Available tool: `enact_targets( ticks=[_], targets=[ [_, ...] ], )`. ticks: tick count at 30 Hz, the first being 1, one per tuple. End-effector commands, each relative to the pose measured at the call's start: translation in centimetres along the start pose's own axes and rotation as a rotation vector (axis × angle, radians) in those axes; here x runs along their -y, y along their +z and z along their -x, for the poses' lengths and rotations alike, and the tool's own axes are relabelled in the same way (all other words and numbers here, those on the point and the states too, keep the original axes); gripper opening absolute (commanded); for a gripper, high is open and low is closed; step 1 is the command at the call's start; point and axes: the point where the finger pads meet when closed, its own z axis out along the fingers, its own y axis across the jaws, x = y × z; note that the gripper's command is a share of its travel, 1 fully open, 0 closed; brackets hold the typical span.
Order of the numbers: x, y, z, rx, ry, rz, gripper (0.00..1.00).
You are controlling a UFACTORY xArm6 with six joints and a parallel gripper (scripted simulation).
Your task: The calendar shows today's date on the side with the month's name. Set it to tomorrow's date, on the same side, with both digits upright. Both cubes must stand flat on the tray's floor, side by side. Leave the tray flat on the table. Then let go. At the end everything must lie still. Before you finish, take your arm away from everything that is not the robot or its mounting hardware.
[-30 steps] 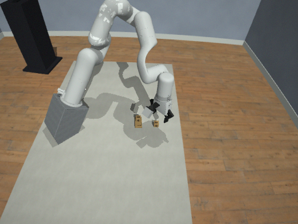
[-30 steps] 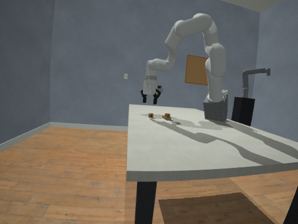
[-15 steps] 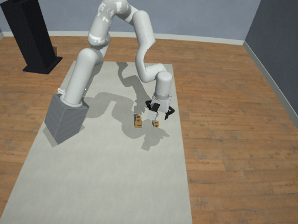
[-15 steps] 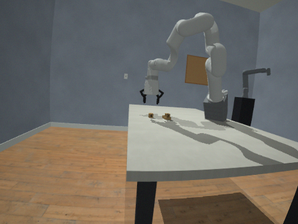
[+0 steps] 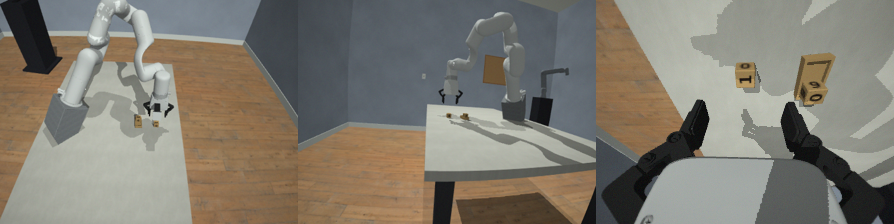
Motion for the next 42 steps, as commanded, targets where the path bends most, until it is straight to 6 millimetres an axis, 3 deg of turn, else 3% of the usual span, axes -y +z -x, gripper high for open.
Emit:
enact_targets(
  ticks=[1, 4, 5, 42],
  targets=[
    [0.04, -0.10, 0.06, 0.004, -0.041, -0.008, 1.00],
    [0.04, -0.10, 0.06, 0.004, -0.043, -0.008, 1.00],
    [0.04, -0.10, 0.06, 0.004, -0.043, -0.008, 0.47],
    [0.04, -0.10, 0.06, 0.004, -0.043, -0.008, 0.47]
  ],
)
